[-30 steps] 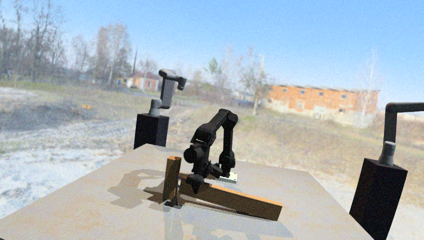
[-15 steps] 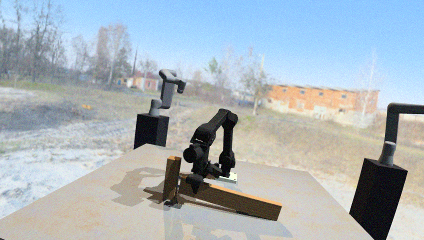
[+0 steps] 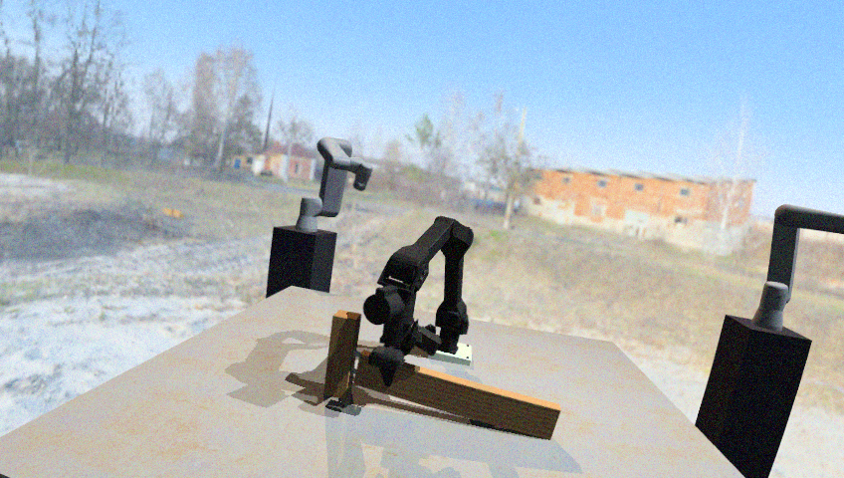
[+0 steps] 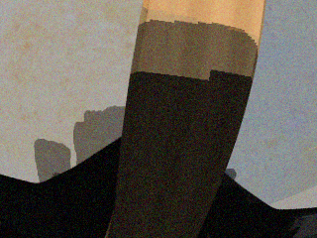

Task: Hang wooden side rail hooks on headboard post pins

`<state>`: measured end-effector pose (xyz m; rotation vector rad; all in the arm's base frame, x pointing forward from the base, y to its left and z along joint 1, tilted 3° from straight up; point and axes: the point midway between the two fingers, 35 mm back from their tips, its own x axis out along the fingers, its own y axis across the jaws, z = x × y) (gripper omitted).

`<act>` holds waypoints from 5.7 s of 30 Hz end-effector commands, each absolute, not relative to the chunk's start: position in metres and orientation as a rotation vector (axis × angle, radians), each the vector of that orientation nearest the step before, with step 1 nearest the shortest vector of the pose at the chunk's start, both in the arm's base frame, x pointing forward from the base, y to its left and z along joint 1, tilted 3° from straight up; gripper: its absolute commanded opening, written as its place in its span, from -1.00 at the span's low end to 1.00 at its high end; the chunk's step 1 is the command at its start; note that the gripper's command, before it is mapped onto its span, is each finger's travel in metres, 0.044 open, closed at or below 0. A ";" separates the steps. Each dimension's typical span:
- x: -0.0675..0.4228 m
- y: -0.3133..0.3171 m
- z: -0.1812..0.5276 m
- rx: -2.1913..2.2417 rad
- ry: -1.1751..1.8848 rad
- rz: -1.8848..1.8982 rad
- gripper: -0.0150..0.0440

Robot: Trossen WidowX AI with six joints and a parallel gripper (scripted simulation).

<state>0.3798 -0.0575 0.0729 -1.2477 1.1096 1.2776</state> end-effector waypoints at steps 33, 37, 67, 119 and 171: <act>0.384 -0.061 0.079 -1.261 1.103 1.267 -0.49; 0.384 -0.062 0.079 -1.261 1.103 1.267 -0.49; 0.383 -0.065 0.076 -1.261 1.103 1.267 -0.49; 0.383 -0.069 0.075 -1.262 1.104 1.267 -0.49; 0.383 -0.068 0.066 -1.262 1.104 1.267 -0.49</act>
